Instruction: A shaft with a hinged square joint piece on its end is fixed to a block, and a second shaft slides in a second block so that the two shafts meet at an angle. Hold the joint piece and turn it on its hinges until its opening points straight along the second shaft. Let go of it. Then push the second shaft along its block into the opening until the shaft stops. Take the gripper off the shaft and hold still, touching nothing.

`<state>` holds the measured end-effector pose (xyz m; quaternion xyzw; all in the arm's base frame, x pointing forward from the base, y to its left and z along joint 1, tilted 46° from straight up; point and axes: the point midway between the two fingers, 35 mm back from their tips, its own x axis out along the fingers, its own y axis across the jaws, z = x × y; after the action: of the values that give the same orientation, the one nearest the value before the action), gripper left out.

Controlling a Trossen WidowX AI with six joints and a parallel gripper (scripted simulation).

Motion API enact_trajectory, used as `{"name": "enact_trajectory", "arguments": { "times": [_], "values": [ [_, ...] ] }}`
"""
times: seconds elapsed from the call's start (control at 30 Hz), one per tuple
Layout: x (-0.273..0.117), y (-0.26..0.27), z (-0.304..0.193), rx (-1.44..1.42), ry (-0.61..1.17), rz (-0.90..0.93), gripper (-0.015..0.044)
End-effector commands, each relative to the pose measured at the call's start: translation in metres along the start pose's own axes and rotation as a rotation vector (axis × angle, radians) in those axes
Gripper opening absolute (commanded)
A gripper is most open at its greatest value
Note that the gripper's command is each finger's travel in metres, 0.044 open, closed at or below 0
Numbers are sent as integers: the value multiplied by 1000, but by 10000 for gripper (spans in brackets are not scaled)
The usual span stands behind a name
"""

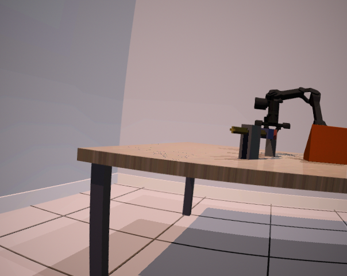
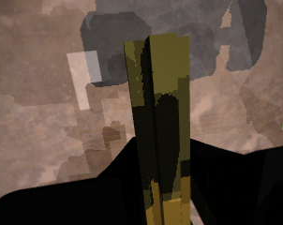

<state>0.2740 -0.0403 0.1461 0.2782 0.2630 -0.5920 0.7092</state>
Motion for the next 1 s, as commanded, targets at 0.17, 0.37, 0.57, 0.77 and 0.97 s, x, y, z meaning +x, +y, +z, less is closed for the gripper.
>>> {"name": "enact_trajectory", "arguments": {
  "times": [0.17, 0.37, 0.57, 0.77, 0.97],
  "values": [
    [0, 0, -16, -1, -2, -1, 0],
    [0, 0, -26, -1, -1, -1, 0],
    [0, 0, -35, -1, -1, -1, 0],
    [0, 0, -44, -1, 0, -1, 0],
    [0, 0, -53, -1, 0, -1, 0]
  ]
}}
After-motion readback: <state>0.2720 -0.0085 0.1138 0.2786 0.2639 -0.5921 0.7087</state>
